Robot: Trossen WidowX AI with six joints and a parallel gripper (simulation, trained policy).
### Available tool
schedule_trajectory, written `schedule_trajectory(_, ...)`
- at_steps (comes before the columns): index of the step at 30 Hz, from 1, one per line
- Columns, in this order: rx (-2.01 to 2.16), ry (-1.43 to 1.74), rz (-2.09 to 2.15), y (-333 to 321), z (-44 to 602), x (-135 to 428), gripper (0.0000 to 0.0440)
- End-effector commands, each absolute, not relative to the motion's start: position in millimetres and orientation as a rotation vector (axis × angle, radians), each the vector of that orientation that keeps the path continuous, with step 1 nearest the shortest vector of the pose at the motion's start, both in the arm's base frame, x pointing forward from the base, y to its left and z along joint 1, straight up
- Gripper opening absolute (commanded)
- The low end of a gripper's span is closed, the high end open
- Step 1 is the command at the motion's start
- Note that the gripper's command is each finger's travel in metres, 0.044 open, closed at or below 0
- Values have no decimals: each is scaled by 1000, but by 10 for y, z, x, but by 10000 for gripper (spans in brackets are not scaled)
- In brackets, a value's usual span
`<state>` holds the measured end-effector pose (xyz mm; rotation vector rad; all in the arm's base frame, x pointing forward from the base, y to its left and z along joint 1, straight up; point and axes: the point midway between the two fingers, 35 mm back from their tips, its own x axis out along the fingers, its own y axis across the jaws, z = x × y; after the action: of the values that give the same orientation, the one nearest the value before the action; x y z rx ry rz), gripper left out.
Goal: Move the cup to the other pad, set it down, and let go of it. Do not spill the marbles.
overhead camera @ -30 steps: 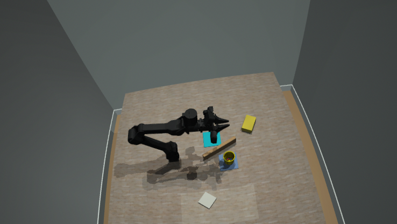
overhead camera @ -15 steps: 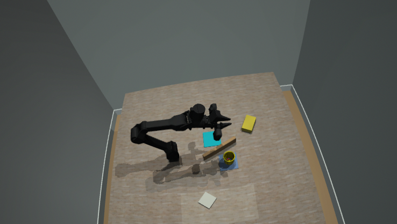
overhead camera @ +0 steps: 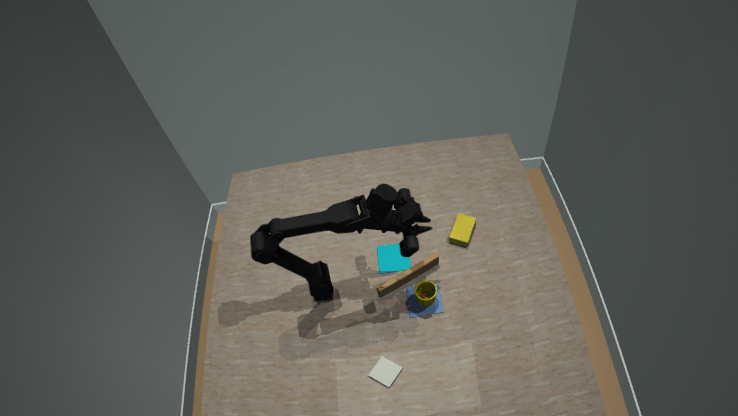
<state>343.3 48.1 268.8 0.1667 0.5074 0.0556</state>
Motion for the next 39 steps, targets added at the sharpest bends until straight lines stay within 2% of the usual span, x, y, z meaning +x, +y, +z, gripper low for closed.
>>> schedule_trajectory(1, 183, 571, 46, 523, 2636, 3472, 100)
schedule_trajectory(39, 132, 1129, -82, 480, 2104, 3517, 144)
